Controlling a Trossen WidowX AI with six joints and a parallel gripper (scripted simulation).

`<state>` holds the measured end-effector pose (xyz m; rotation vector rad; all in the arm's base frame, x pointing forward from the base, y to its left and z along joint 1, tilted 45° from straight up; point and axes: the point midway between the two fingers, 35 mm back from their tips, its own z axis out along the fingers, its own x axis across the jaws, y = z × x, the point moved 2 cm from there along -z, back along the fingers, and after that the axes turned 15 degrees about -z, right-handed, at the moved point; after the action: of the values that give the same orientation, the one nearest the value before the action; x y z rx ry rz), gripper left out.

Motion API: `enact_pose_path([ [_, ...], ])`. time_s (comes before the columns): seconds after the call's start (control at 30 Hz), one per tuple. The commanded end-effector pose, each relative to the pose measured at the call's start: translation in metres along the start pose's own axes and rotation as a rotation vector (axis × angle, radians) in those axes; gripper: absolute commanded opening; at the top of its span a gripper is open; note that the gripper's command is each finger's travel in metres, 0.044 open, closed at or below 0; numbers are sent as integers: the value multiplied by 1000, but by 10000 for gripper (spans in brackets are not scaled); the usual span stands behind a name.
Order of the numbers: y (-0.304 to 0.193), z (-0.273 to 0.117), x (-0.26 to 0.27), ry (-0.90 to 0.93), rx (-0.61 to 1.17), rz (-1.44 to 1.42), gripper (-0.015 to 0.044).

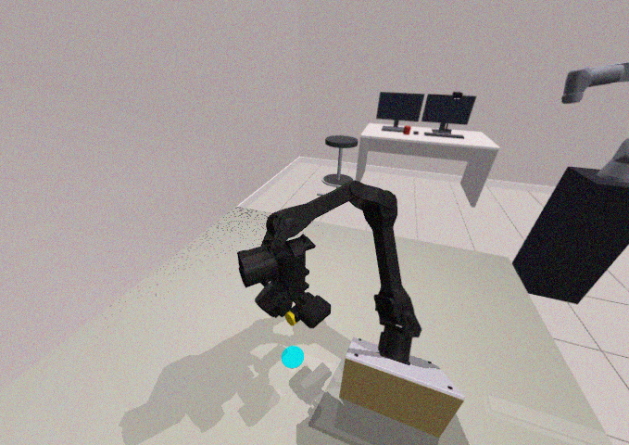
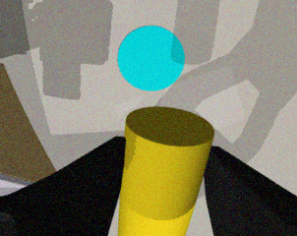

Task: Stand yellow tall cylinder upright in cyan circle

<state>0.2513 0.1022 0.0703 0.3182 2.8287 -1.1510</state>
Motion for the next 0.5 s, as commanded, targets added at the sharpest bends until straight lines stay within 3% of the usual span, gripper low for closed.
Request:
enact_pose_path([
  [0.0, 12, 0, 5, 0, 1, -84, 105],
  [0.47, 9, 6, 7, 49, -53, -85, 105],
])
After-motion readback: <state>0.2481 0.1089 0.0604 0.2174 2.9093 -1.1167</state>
